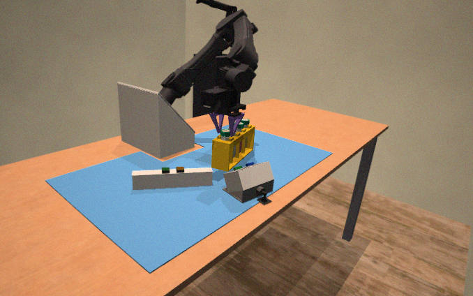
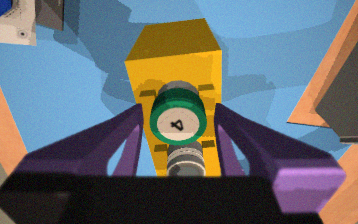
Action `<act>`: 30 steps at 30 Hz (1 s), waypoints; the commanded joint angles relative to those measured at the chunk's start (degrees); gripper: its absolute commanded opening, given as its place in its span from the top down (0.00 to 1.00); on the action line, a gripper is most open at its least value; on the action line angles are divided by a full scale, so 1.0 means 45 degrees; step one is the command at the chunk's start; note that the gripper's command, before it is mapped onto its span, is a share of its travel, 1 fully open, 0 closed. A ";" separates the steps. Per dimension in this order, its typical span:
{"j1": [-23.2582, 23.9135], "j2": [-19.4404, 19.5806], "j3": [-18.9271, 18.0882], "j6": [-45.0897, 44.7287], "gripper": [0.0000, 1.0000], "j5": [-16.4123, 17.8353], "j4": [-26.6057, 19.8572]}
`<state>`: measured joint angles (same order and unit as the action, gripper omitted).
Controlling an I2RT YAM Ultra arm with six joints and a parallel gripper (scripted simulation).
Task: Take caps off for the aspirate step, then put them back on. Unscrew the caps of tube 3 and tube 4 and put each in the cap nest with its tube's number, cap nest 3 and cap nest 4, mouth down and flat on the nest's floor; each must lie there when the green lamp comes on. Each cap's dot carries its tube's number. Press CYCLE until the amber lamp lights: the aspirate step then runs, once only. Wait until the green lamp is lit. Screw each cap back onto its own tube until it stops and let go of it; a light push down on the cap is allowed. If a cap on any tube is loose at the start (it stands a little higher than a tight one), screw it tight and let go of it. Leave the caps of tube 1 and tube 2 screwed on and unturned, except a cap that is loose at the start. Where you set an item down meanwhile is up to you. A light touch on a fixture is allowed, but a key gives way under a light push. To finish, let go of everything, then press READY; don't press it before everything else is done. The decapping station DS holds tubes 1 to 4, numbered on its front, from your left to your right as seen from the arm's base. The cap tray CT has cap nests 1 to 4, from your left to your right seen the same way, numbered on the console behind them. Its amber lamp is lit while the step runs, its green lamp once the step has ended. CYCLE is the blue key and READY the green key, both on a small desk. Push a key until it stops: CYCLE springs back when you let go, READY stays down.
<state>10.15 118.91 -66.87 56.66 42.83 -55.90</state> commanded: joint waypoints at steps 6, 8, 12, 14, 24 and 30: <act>0.0061 -0.0070 -0.0072 0.5566 0.51 0.0001 0.0001; 0.0059 -0.0071 -0.0072 0.6629 0.51 0.0002 0.0003; 0.0059 -0.0071 -0.0078 0.7733 0.51 0.0002 -0.0003; 0.0062 -0.0070 -0.0083 0.7729 0.51 0.0001 -0.0010; 0.0060 -0.0071 -0.0086 0.7732 1.00 0.0001 -0.0012; 0.0061 -0.0071 -0.0085 0.7731 1.00 0.0001 -0.0012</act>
<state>10.07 118.89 -66.96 91.20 42.81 -55.94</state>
